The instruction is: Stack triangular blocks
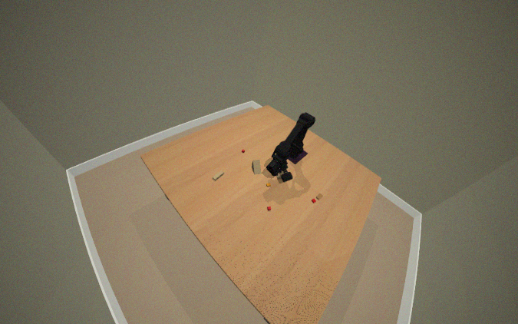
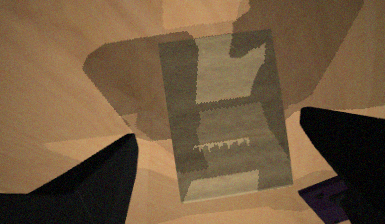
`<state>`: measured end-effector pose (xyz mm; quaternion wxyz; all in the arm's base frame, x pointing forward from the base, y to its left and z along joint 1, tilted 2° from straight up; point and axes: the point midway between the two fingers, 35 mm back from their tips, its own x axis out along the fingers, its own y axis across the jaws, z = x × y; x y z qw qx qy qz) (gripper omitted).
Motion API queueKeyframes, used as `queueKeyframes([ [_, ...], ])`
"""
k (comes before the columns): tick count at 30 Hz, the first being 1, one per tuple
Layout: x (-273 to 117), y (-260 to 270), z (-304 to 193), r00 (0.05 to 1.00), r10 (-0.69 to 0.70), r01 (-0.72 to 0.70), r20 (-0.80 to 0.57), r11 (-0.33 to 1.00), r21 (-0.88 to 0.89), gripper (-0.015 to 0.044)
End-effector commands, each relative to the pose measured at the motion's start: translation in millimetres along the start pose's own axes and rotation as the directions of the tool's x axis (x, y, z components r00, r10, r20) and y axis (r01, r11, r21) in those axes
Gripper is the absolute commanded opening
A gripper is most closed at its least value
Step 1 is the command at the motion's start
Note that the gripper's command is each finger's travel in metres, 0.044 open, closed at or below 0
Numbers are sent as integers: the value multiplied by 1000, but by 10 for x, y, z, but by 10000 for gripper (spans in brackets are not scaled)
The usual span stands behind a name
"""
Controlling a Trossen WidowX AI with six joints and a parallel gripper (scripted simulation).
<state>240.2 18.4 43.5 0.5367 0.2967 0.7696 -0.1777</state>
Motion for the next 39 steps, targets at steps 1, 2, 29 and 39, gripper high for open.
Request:
queueKeyframes([
  [1,14,-3,-13,1000,2,-2,-5,1000,5,440],
  [2,14,-3,-13,1000,2,-2,-5,1000,5,440],
  [29,-228,18,-66,1000,0,0,-1,1000,0,0],
  [39,-656,22,-236,1000,0,0,-1,1000,0,0],
])
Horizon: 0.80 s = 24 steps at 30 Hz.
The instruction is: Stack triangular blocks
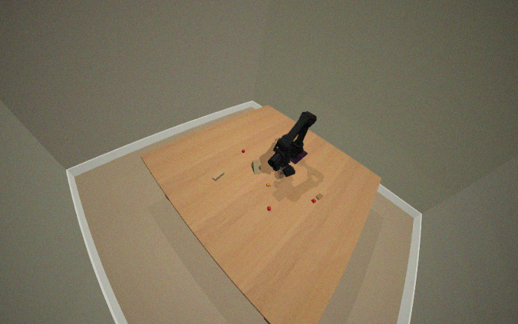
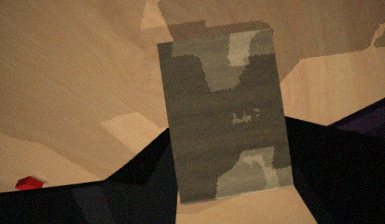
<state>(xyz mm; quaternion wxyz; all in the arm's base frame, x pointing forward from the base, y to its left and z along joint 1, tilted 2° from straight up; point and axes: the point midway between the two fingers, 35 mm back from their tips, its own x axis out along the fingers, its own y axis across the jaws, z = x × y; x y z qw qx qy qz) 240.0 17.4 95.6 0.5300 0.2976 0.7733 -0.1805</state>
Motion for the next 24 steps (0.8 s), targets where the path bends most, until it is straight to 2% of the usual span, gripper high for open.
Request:
queueKeyframes([
  [1,-210,3,-77,1000,6,-6,12,1000,-8,0],
  [7,-427,-19,-199,1000,6,-6,12,1000,-8,0],
  [14,-434,-20,-203,1000,6,-6,12,1000,-8,0],
  [24,-368,-18,-225,996,-71,58,46,969,242,0],
])
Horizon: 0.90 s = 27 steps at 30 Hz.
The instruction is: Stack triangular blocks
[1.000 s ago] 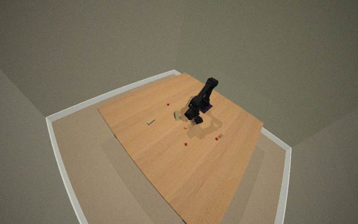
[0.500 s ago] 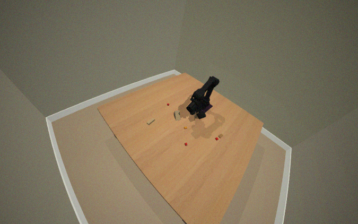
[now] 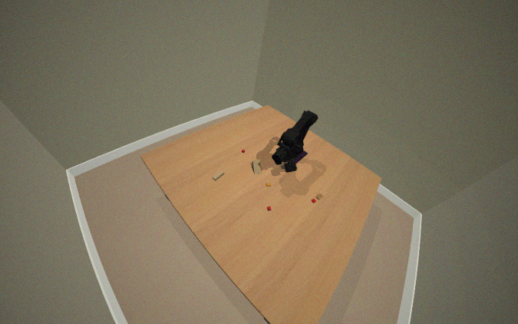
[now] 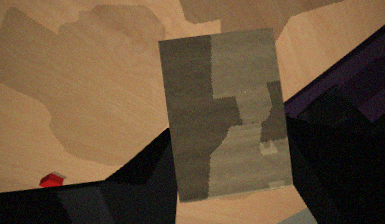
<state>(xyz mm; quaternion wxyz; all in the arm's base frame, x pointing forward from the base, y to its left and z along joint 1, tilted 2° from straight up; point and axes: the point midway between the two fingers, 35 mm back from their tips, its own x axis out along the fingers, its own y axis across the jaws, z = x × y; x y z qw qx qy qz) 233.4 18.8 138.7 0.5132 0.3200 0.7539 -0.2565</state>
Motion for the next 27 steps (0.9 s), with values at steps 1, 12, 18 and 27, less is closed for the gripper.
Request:
queueKeyframes([
  [1,14,-1,-12,999,-33,29,28,993,113,0],
  [12,36,6,-42,988,-110,56,107,907,418,0],
  [18,42,14,-57,977,-148,35,155,825,564,0],
  [27,42,28,-78,954,-196,-41,227,662,748,0],
])
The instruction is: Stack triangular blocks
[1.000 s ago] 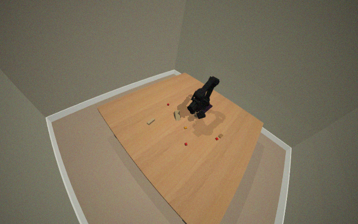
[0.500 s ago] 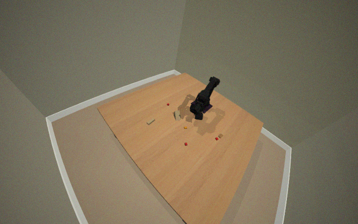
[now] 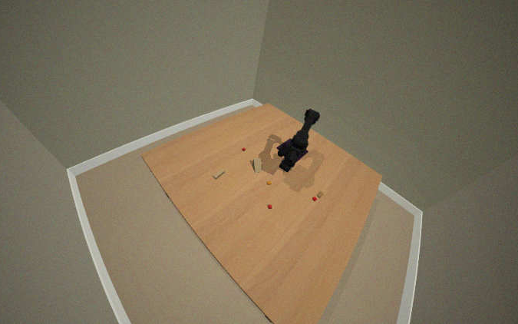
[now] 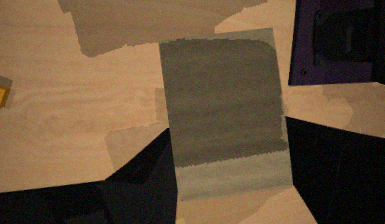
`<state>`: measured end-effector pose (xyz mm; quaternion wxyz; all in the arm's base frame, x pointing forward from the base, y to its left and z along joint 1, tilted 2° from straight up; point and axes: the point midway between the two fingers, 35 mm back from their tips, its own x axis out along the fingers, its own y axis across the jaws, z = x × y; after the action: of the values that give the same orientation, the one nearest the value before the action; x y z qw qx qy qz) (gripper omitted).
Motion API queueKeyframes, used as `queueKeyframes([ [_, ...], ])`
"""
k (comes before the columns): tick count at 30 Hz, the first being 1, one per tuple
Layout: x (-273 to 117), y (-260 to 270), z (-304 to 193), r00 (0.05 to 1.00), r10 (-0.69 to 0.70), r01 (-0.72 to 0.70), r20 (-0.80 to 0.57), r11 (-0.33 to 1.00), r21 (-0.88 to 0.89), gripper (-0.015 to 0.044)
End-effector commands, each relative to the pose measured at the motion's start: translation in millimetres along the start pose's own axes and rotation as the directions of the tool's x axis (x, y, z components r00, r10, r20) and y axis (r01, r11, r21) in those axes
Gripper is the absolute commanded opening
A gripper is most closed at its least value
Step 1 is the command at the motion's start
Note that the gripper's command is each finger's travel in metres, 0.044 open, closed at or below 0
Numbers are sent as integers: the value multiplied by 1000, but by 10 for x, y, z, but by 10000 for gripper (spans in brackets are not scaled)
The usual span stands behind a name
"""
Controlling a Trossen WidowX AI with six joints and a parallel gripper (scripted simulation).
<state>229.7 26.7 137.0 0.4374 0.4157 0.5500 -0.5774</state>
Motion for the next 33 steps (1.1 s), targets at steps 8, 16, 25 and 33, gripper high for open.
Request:
queueKeyframes([
  [8,-14,-2,-24,993,26,-61,112,947,314,0],
  [16,-33,0,-46,981,52,-142,186,847,513,0],
  [25,-47,3,-59,972,69,-197,227,768,609,0],
  [33,-158,142,37,970,91,-212,225,769,603,0],
])
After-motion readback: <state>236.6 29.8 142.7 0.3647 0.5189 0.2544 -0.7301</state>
